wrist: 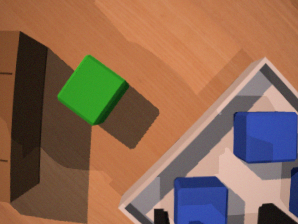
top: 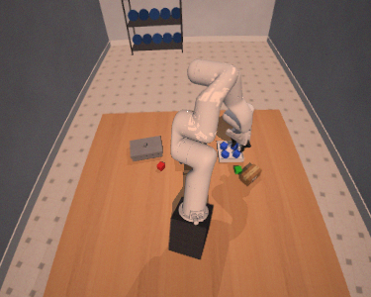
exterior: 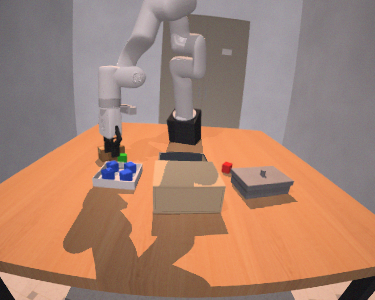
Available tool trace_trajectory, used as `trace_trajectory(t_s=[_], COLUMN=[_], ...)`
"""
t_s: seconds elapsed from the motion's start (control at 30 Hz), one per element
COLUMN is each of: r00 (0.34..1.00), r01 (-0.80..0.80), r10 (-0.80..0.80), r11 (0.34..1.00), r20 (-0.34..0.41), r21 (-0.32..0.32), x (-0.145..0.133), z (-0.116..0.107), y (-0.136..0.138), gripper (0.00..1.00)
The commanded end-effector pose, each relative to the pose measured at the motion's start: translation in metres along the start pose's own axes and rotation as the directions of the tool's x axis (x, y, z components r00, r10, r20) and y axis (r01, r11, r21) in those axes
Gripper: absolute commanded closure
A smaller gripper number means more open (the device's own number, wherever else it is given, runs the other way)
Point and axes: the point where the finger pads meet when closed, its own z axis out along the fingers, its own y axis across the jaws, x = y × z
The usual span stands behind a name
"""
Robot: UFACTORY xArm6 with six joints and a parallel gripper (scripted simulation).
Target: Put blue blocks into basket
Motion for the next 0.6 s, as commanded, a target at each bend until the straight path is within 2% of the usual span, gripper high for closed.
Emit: trace_trajectory(t_s=[0.0,0.07,0.37,0.57], r00=[1.000,1.000,1.000,1.000], r01=[0.000,0.000,0.000,0.000], r10=[0.000,0.000,0.000,0.000], r11=[1.000,1.000,1.000,1.000], r20=[0.001,0.001,0.001,0.001], r21=[0.001,0.001,0.001,0.001], x=[-0.001,-0.001,-0.001,-0.001], z=[-0.026,-0.026,-0.067,-0.085], y=[0.001,0.001,0.001,0.001], gripper=[0.44,0.44,0.44,0.44])
